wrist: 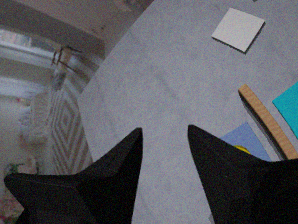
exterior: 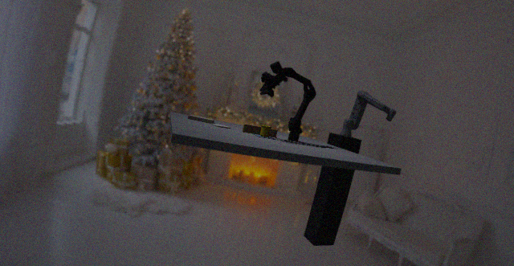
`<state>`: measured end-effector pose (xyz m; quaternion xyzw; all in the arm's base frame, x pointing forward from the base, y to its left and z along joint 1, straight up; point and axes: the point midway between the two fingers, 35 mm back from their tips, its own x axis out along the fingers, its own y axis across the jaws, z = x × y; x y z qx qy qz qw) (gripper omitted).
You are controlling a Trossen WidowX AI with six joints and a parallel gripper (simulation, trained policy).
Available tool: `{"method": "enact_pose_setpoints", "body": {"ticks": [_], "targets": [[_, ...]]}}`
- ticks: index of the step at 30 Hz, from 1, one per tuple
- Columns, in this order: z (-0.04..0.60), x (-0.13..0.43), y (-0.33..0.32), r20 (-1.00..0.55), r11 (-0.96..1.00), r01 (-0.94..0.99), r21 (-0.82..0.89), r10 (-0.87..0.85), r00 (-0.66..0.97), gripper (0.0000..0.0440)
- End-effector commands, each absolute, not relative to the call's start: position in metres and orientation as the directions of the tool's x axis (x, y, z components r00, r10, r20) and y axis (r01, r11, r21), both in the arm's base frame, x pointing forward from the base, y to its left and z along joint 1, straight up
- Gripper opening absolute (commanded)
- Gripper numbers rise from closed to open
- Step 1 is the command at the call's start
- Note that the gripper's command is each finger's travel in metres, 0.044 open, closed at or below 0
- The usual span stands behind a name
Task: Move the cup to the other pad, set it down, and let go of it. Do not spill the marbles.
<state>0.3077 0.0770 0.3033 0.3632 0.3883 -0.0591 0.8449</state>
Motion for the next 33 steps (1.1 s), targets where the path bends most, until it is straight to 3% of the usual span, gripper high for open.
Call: {"method": "enact_pose_setpoints", "body": {"ticks": [1, 17, 33], "targets": [[0.298, 0.306, 0.081, -0.732, 0.714, 0.421, 0.559, 0.187, 0.656, 0.0162], [0.264, 0.292, 0.084, -0.883, 0.679, 0.606, 0.415, 0.139, 0.449, 0.0143], [0.222, 0.272, 0.077, -0.978, 0.675, 0.716, 0.179, 0.043, 0.203, 0.0151]]}}
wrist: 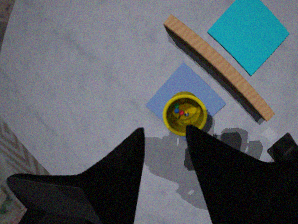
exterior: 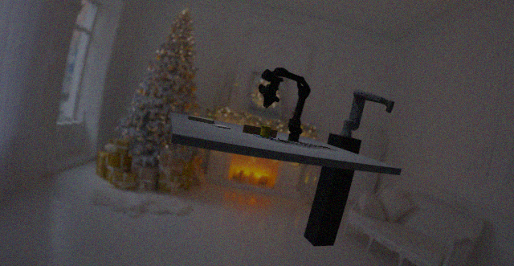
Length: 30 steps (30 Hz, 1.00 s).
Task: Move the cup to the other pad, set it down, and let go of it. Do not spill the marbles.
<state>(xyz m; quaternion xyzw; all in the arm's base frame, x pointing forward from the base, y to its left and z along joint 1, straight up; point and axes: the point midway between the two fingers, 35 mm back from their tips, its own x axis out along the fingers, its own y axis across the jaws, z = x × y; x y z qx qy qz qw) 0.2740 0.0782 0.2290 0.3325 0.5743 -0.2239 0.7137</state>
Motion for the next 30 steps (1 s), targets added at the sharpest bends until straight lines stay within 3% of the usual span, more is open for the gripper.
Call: {"method": "enact_pose_setpoints", "body": {"ticks": [1, 30], "targets": [[0.219, 0.271, 0.076, -0.981, 0.674, 0.720, 0.163, 0.037, 0.188, 0.0151], [0.147, 0.244, 0.070, -0.991, 0.601, 0.788, -0.135, -0.099, -0.094, 0.0182]]}}
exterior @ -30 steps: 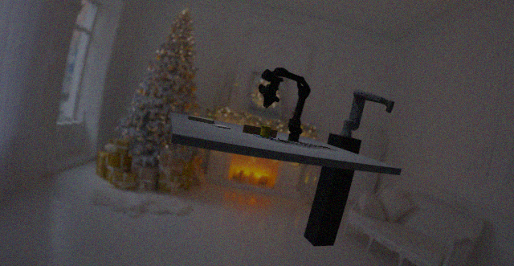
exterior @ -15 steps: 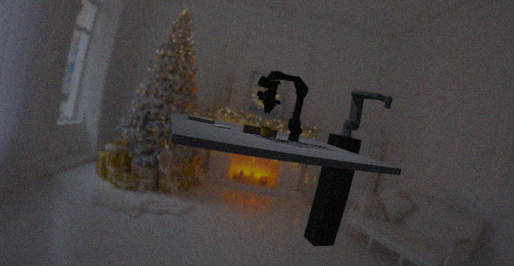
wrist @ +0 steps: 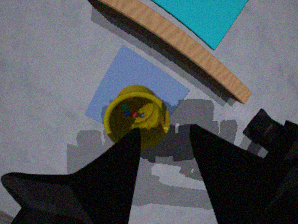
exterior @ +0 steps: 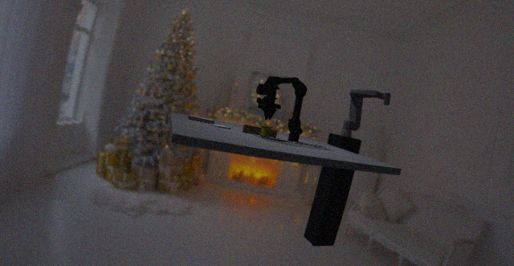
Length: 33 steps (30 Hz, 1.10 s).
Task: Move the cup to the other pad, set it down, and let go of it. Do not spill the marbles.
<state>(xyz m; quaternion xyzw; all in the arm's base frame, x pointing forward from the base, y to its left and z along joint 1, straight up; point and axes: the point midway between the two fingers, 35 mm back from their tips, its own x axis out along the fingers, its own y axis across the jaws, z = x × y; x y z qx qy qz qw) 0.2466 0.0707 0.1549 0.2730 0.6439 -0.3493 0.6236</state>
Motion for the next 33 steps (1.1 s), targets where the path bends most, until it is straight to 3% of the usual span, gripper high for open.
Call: {"method": "enact_pose_setpoints", "body": {"ticks": [1, 26, 27, 33], "targets": [[0.144, 0.244, 0.070, -0.990, 0.599, 0.788, -0.141, -0.102, -0.099, 0.0183], [0.067, 0.230, 0.069, -0.972, 0.646, 0.727, -0.233, -0.152, -0.177, 0.0183], [0.065, 0.229, 0.069, -0.972, 0.652, 0.721, -0.233, -0.151, -0.177, 0.0177], [0.058, 0.230, 0.066, -0.974, 0.685, 0.693, -0.225, -0.157, -0.161, 0.0037]]}}
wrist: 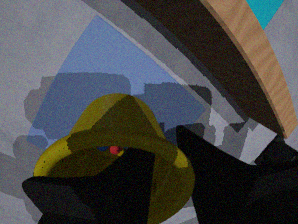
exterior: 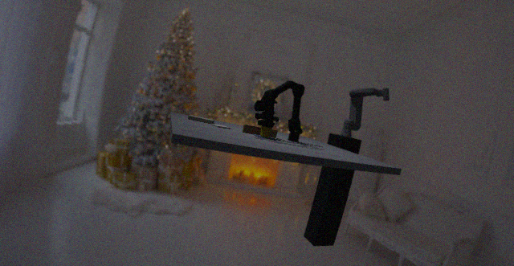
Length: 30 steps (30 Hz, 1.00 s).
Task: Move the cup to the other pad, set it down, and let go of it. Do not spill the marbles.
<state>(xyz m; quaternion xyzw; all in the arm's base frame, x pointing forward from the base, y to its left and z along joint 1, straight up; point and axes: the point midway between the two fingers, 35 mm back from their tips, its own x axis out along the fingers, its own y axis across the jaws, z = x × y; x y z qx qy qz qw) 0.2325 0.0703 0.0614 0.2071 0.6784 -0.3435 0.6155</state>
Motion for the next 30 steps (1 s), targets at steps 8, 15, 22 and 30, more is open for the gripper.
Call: {"method": "enact_pose_setpoints", "body": {"ticks": [8, 15, 22, 30], "targets": [[0.070, 0.231, 0.062, -0.980, 0.682, 0.704, -0.199, -0.145, -0.136, 0.0018], [0.085, 0.230, 0.057, -0.986, 0.659, 0.733, -0.168, -0.127, -0.111, 0.0016], [0.107, 0.232, 0.051, -0.992, 0.616, 0.779, -0.121, -0.102, -0.073, 0.0017], [0.129, 0.239, 0.039, -0.996, 0.557, 0.828, -0.063, -0.082, -0.021, 0.0010]]}}
